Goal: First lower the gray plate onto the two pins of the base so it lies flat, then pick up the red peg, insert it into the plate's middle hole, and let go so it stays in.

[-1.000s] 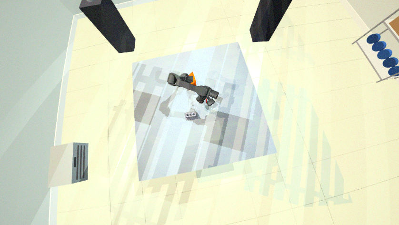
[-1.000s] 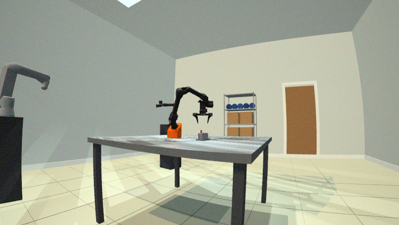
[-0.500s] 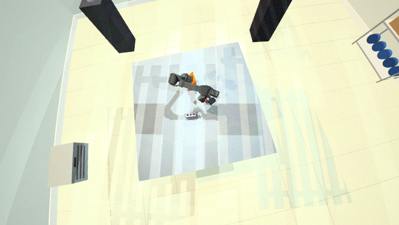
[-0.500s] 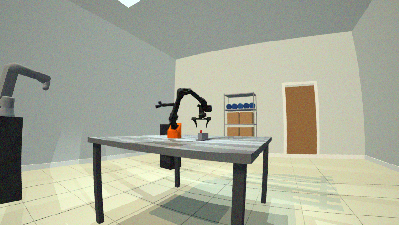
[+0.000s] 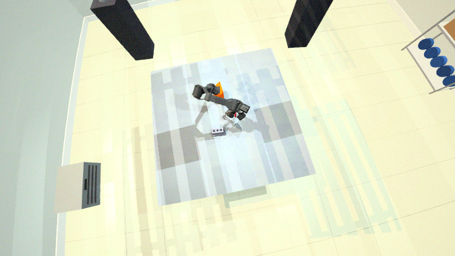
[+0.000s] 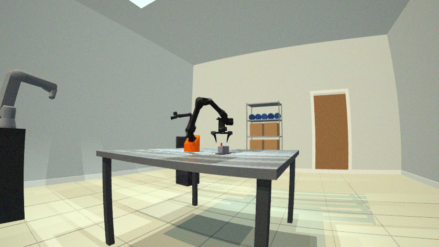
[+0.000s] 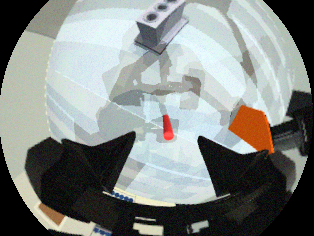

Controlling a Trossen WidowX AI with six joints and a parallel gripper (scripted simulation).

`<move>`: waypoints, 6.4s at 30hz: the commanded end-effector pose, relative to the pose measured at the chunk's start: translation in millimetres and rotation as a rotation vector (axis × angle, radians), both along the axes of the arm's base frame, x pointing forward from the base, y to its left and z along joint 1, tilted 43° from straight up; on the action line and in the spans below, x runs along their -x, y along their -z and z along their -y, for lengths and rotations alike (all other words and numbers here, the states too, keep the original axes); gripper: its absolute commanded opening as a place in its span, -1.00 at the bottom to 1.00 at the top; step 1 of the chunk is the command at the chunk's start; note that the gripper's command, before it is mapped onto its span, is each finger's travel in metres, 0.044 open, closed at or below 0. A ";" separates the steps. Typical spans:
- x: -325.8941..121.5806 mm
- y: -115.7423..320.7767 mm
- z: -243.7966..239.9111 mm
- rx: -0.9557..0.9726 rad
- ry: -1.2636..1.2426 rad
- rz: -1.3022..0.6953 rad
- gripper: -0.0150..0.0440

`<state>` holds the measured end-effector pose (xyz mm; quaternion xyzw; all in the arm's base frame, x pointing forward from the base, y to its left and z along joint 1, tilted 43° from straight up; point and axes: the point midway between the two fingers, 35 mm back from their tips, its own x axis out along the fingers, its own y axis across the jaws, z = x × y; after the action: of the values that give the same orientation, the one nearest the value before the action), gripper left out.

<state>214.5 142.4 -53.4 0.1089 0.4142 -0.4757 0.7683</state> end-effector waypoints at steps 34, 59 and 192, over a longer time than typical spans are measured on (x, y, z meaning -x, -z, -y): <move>-7.3 28.5 27.6 0.007 -0.007 -0.001 0.02; -7.0 25.5 23.9 0.007 -0.007 -0.001 -0.49; -121.6 -155.3 85.2 0.014 -0.007 0.005 -0.49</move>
<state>336.0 57.1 101.2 0.1055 0.4098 -0.4762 0.7708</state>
